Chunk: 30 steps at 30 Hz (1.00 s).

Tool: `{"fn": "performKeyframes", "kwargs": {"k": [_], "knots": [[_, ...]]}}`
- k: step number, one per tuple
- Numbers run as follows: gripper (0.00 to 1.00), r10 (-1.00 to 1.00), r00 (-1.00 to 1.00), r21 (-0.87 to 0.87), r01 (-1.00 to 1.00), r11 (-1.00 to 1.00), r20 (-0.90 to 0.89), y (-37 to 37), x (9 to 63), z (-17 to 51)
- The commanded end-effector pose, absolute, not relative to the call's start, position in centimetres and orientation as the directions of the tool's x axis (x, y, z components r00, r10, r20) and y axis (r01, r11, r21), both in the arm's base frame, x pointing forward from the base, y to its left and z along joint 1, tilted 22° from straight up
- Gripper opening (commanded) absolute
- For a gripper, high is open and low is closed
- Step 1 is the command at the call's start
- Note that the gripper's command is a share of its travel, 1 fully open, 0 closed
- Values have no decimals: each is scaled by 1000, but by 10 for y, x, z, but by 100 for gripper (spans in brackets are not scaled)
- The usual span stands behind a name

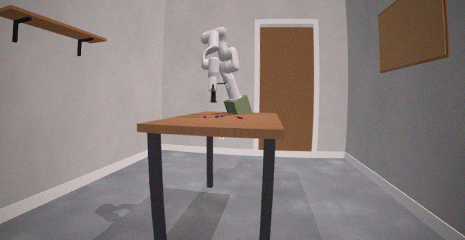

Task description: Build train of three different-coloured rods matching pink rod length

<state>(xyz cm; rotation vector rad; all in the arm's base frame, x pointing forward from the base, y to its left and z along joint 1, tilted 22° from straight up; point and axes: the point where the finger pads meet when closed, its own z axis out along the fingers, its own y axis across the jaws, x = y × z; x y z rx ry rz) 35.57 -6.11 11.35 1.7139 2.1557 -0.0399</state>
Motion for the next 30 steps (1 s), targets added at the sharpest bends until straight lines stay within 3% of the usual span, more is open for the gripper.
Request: {"fn": "performKeyframes", "kwargs": {"k": [1, 30], "knots": [[4, 932, -180, 215, 943, 255, -314, -63, 358, 108], [4, 932, -181, 214, 943, 255, -314, -79, 375, 51]]}}
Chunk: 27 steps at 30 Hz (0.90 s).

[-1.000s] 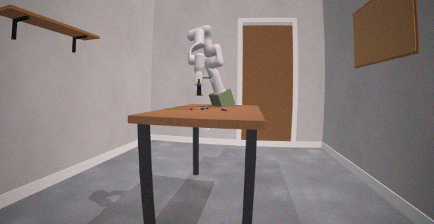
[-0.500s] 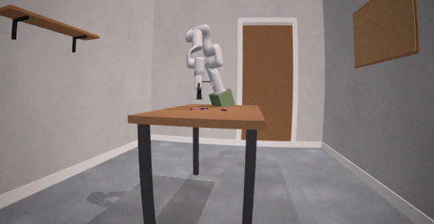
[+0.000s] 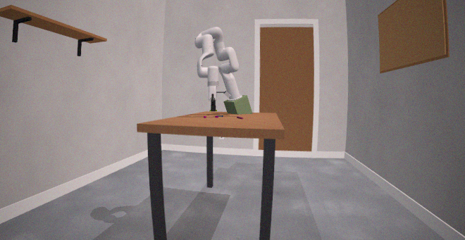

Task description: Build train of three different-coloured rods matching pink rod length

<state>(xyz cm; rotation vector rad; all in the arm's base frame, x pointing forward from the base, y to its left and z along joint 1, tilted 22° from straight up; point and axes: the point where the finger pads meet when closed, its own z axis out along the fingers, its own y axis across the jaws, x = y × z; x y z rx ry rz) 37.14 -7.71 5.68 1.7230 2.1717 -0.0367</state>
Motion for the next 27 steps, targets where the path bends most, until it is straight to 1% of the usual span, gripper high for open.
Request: {"fn": "performKeyframes", "kwargs": {"k": [1, 27], "knots": [[4, 932, -181, 214, 943, 255, -314, -79, 375, 50], [4, 932, -180, 215, 943, 255, -314, -84, 380, 36]]}}
